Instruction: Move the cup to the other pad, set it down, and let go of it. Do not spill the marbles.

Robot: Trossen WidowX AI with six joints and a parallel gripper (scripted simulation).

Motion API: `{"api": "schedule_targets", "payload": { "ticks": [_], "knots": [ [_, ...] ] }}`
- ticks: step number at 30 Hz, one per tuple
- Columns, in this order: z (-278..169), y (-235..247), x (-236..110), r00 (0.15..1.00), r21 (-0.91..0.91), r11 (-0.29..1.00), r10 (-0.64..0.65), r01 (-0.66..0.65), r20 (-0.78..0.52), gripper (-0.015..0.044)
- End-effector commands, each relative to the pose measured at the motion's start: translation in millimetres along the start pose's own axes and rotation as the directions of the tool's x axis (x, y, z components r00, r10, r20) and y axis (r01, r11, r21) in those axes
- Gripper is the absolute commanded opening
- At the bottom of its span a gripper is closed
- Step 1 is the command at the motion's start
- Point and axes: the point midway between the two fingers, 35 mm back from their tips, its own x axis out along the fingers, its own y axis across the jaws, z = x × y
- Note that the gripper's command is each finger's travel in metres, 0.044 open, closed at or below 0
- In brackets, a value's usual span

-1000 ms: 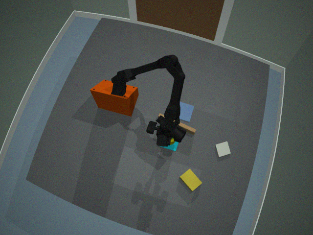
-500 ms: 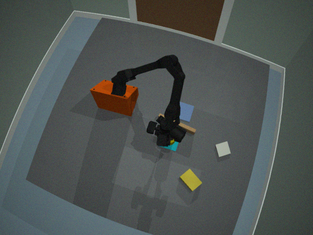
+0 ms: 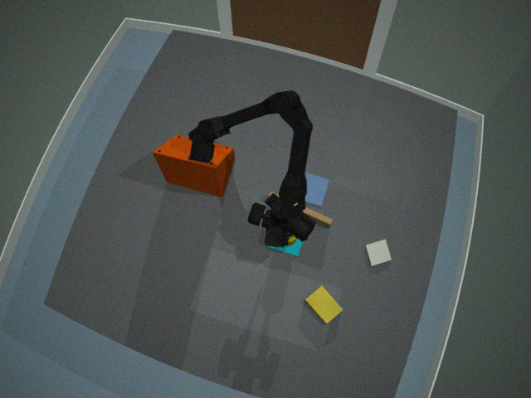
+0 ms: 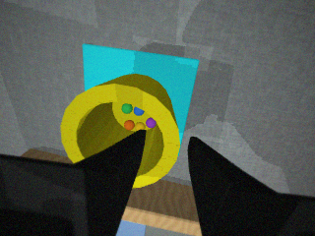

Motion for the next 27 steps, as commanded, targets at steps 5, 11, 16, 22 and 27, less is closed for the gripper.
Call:
{"api": "schedule_targets", "payload": {
  "ticks": [5, 11, 16, 22, 27],
  "knots": [
    [0.2, 2.0, -14.5, 1.000, -0.007, 1.000, 0.004, -0.004, 0.006, 0.0146],
    [0.5, 0.9, -24.2, 1.000, -0.006, 1.000, 0.004, -0.004, 0.004, 0.0146],
    [0.6, -0.6, -31.4, 1.000, -0.005, 1.000, 0.003, -0.003, 0.003, 0.0146],
    [1.1, -2.4, -30.7, 1.000, 0.003, 1.000, 0.001, -0.001, -0.003, 0.0199],
    [1.1, -2.4, -30.7, 1.000, 0.003, 1.000, 0.001, -0.001, -0.003, 0.0330]
  ]
}}
